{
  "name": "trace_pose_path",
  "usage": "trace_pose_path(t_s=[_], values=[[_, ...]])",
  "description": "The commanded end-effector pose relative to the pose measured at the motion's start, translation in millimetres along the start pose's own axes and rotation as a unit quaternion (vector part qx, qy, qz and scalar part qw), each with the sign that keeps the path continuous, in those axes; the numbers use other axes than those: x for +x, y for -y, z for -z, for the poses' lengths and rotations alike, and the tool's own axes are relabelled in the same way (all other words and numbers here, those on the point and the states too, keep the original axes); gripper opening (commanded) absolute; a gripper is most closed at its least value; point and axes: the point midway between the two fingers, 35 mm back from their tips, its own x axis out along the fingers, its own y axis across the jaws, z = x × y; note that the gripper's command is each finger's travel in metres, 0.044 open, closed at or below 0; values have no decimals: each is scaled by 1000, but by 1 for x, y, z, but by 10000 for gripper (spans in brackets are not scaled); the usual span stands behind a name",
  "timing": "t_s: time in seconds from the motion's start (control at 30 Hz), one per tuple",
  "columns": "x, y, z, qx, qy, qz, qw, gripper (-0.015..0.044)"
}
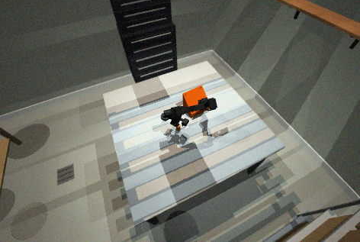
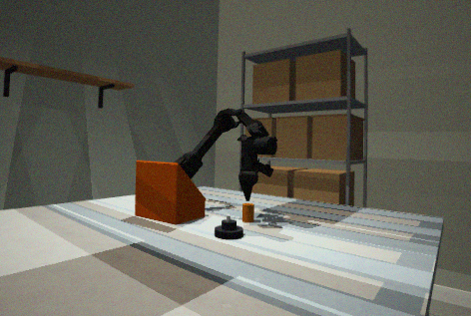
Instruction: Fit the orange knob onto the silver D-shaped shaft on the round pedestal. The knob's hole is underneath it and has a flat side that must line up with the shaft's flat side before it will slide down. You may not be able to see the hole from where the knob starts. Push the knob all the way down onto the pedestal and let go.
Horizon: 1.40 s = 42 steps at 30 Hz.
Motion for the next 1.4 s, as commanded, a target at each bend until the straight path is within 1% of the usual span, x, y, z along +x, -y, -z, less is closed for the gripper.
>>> trace_pose_path(t_s=[0.0,1.37], values=[[5,0,0,2,2,-1,1000,440],[70,-1,-1,2,3,-2,1000,440]])
